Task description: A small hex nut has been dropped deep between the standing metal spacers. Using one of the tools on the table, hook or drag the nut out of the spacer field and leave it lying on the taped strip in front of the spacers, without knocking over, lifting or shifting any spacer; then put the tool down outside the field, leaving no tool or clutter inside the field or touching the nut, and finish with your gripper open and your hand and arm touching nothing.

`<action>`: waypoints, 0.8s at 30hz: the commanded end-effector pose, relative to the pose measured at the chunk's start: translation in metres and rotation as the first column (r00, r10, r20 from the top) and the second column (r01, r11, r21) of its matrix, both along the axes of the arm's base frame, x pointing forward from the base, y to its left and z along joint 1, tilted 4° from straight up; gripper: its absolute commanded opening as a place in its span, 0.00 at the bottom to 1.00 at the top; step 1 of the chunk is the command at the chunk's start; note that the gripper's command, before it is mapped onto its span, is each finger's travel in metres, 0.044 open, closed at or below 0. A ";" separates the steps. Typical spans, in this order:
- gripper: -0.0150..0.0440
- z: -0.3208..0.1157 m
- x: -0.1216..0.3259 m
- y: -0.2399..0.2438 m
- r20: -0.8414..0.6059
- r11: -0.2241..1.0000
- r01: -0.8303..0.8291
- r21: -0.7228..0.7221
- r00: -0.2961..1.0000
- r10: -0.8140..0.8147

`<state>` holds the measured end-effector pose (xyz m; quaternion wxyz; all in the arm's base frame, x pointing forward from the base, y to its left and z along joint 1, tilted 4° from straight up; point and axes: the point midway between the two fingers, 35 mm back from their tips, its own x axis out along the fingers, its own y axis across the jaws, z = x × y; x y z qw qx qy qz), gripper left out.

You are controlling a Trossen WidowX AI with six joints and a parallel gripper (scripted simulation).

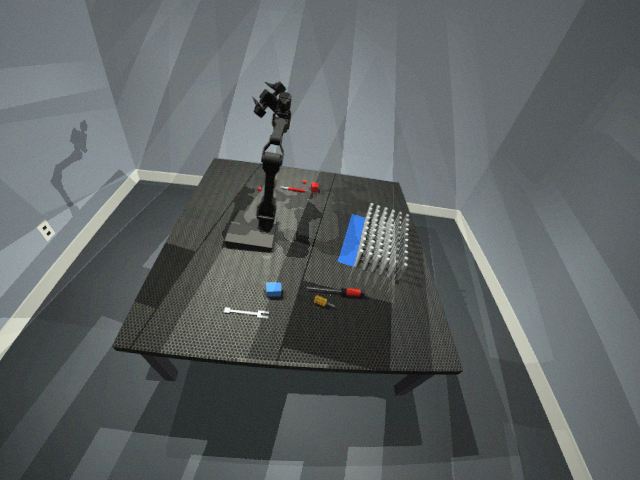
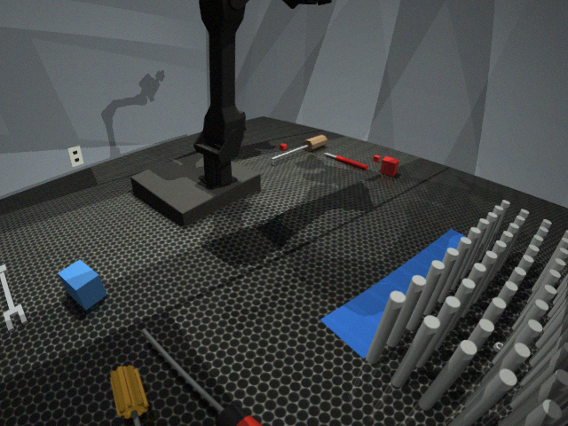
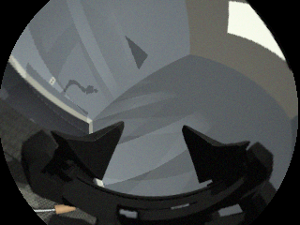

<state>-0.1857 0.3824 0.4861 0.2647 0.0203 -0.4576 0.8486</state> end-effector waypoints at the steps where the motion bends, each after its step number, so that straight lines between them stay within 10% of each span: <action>1: 1.00 -0.017 0.068 0.027 -0.036 0.972 0.222 -0.074 0.974 -0.225; 24: 1.00 -0.155 0.400 -0.002 -0.066 0.233 0.835 -0.498 0.231 -0.971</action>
